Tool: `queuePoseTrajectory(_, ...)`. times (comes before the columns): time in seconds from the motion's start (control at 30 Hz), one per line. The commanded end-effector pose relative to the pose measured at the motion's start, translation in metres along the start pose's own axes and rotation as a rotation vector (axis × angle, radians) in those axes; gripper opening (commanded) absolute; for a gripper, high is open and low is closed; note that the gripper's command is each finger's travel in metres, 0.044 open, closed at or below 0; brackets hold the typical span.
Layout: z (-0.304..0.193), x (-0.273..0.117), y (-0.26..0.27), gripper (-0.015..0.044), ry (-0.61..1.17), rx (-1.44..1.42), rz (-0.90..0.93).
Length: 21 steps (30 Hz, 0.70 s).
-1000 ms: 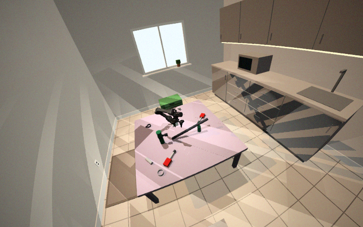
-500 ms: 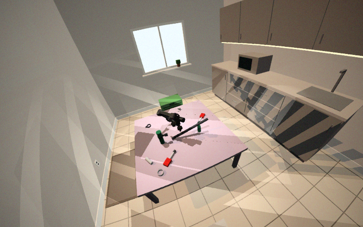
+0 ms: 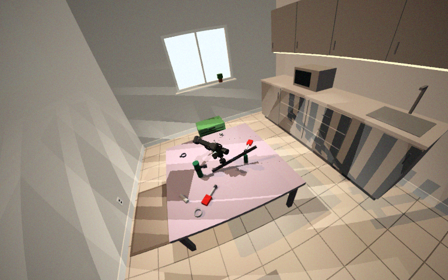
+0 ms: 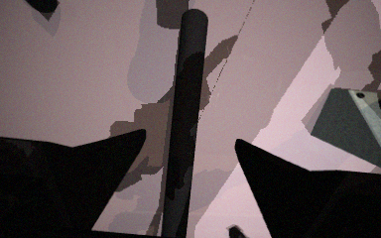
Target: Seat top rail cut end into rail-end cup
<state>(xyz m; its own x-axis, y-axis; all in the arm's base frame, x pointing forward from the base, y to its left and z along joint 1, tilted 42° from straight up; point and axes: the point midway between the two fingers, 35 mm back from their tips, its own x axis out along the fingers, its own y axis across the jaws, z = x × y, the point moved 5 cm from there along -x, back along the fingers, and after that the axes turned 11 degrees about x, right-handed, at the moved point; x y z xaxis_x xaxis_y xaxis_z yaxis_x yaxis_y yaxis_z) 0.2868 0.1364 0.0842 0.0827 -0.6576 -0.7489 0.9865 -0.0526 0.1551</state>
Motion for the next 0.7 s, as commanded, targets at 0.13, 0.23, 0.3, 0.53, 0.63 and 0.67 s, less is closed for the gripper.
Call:
queuePoseTrajectory(0.13,0.000,0.013,0.000,0.0440,0.000,-0.002,0.008)
queuePoseTrajectory(0.23,0.000,0.017,0.001,0.0440,0.000,-0.002,0.009)
queuePoseTrajectory(0.3,0.000,0.020,0.001,0.0440,0.000,-0.002,0.009)
queuePoseTrajectory(0.53,0.000,0.031,0.001,0.0440,0.000,-0.002,0.009)
queuePoseTrajectory(0.63,0.000,0.036,0.002,0.0440,0.000,-0.002,0.009)
queuePoseTrajectory(0.67,0.000,0.038,0.002,0.0440,0.000,-0.002,0.009)
